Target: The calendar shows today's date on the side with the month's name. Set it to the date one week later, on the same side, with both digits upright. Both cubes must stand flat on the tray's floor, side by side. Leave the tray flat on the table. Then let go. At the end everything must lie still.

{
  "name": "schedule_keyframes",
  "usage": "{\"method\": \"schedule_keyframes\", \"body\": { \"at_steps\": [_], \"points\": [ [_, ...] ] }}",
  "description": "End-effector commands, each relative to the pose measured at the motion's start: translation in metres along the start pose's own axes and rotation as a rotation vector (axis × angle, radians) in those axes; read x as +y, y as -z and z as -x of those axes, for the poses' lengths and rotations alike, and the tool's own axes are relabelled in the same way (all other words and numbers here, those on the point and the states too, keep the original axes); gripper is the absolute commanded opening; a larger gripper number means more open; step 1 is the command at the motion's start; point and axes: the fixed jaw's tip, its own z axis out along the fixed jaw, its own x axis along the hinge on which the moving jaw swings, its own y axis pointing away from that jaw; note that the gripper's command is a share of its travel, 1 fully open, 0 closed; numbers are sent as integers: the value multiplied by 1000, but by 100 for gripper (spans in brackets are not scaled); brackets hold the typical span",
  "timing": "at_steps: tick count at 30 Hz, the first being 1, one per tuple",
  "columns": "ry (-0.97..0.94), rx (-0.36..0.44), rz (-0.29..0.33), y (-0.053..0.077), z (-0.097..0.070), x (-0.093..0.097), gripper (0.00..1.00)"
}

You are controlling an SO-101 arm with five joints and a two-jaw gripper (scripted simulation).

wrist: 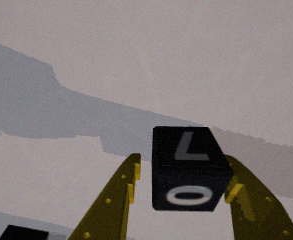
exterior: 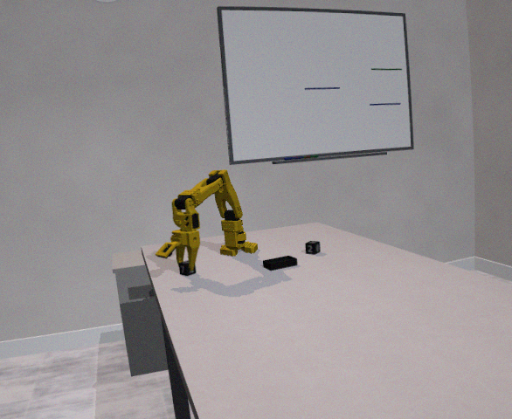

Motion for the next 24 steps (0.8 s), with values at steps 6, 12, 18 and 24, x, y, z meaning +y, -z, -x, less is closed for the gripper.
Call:
{"method": "schedule_keyframes", "body": {
  "at_steps": [6, 12, 18, 24],
  "points": [
    [2, -40, 9, 7, 5, -3, 19],
    [2, -40, 8, 7, 5, -4, 16],
    [2, -40, 8, 7, 5, -5, 16],
    [2, -40, 8, 7, 5, -5, 15]
  ]
}}
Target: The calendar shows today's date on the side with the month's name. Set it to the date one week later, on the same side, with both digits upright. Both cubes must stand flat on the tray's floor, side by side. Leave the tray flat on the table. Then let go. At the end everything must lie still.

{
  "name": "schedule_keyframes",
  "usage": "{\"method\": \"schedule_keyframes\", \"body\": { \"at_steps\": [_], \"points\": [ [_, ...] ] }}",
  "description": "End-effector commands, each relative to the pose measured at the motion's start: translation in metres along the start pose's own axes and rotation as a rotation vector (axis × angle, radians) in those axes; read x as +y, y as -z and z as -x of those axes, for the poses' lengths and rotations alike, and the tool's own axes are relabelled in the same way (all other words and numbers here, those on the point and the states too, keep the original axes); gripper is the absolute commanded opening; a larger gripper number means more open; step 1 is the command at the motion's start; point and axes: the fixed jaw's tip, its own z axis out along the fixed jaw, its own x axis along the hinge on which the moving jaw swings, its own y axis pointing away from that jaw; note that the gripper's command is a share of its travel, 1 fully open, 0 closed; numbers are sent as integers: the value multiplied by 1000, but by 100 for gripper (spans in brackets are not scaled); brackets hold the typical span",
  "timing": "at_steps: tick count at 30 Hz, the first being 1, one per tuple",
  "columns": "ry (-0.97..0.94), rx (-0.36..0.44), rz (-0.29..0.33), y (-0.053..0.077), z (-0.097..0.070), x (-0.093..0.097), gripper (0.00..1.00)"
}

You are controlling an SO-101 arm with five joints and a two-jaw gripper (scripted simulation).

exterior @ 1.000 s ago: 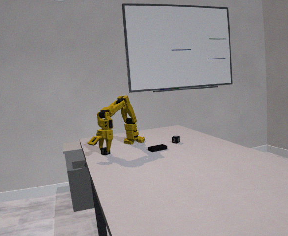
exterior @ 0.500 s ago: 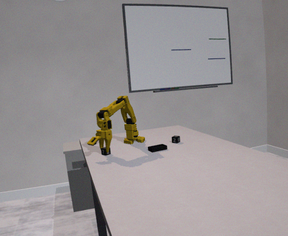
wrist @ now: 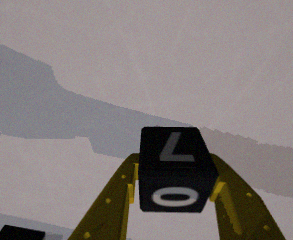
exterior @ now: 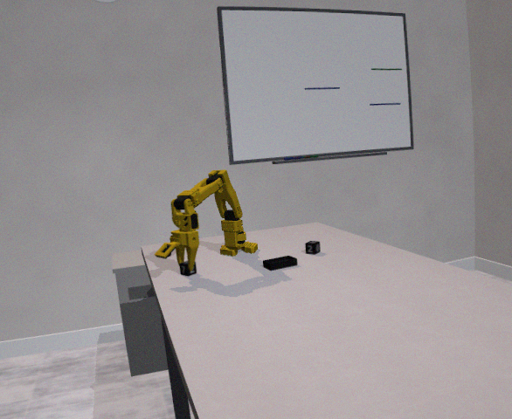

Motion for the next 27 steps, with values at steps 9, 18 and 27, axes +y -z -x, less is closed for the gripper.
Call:
{"method": "schedule_keyframes", "body": {
  "at_steps": [9, 18, 27],
  "points": [
    [-1, -44, 9, 8, 5, -1, 1],
    [-1, -44, 9, 9, 5, -1, 0],
    [-1, -44, 9, 27, 6, 0, 0]
  ]
}}
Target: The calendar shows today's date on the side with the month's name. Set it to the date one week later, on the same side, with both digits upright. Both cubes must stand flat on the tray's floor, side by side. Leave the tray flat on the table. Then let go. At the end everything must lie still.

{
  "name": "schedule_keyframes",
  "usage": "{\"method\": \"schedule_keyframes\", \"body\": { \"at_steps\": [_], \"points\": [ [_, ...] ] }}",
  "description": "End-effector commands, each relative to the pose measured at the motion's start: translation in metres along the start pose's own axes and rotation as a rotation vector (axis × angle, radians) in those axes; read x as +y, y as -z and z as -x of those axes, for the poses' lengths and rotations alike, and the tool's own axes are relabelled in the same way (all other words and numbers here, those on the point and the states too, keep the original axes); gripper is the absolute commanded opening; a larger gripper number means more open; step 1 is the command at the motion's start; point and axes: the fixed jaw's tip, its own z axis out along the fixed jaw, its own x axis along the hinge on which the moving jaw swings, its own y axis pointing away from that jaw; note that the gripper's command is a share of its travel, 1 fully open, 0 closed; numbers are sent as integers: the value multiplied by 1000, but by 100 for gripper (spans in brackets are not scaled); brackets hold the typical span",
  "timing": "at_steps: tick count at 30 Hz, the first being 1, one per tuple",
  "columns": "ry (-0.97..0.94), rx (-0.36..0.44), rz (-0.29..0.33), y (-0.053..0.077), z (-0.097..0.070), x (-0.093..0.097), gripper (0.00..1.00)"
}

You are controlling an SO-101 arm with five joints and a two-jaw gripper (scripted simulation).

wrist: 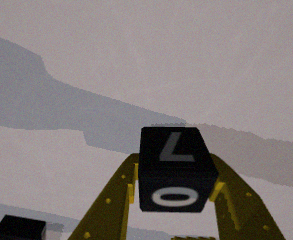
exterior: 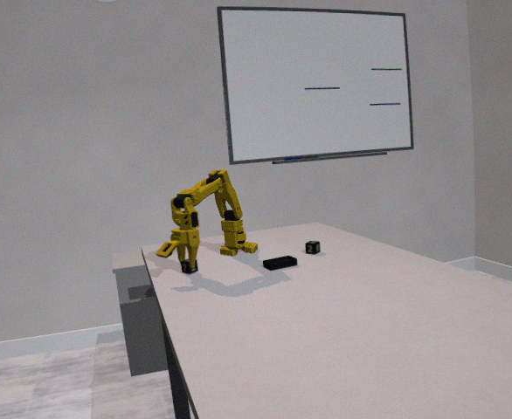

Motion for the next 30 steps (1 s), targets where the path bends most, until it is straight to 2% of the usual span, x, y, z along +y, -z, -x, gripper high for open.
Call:
{"method": "schedule_keyframes", "body": {
  "at_steps": [1, 4, 10, 14, 30],
  "points": [
    [0, -83, 17, 26, 11, 1, 0],
    [0, -83, 17, 30, 11, 1, 0],
    [0, -83, 17, 46, 8, 1, 0],
    [0, -83, 17, 53, 7, 1, 0],
    [26, -83, 16, 54, 6, 2, 0]
  ]
}}
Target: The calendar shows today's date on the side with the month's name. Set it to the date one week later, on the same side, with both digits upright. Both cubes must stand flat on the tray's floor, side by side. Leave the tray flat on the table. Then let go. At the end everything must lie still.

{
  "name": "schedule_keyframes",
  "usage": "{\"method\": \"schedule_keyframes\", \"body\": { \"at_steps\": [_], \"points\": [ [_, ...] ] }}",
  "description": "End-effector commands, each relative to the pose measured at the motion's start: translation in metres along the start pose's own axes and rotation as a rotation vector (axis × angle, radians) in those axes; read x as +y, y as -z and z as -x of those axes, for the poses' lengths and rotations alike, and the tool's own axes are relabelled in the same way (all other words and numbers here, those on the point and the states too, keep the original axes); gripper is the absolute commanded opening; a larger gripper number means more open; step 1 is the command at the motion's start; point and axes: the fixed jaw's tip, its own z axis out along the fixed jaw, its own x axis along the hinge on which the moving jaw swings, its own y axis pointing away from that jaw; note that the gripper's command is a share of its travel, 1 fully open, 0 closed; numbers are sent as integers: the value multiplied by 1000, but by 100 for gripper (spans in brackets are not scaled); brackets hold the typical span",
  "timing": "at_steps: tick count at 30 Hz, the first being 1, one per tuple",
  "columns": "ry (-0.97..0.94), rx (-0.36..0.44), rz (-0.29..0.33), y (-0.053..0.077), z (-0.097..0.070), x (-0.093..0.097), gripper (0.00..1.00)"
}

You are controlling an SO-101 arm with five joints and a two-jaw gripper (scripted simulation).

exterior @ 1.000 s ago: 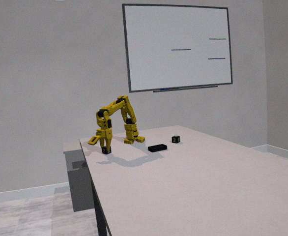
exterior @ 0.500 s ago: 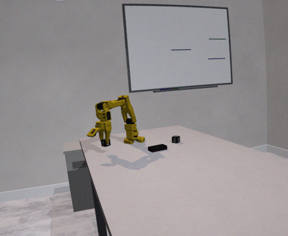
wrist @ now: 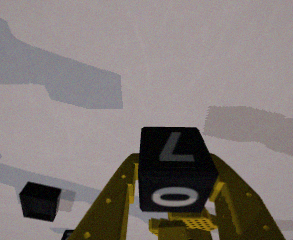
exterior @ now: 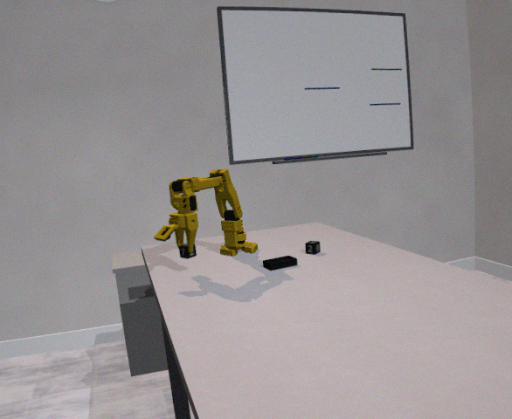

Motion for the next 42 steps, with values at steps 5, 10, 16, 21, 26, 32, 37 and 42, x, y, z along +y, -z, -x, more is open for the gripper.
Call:
{"method": "schedule_keyframes", "body": {
  "at_steps": [5, 10, 16, 21, 26, 32, 37, 42],
  "points": [
    [81, -80, 13, 15, 5, 4, 0],
    [139, -80, 11, 14, 4, 5, 0],
    [303, -81, 6, 14, -1, 9, 0],
    [484, -81, 0, 13, -6, 14, 0],
    [606, -82, -4, 12, -9, 16, 0],
    [869, -82, -13, 10, -16, 21, 0],
    [1092, -82, -21, 9, -22, 25, 0],
    [1219, -82, -25, 8, -26, 27, 0]
  ]
}}
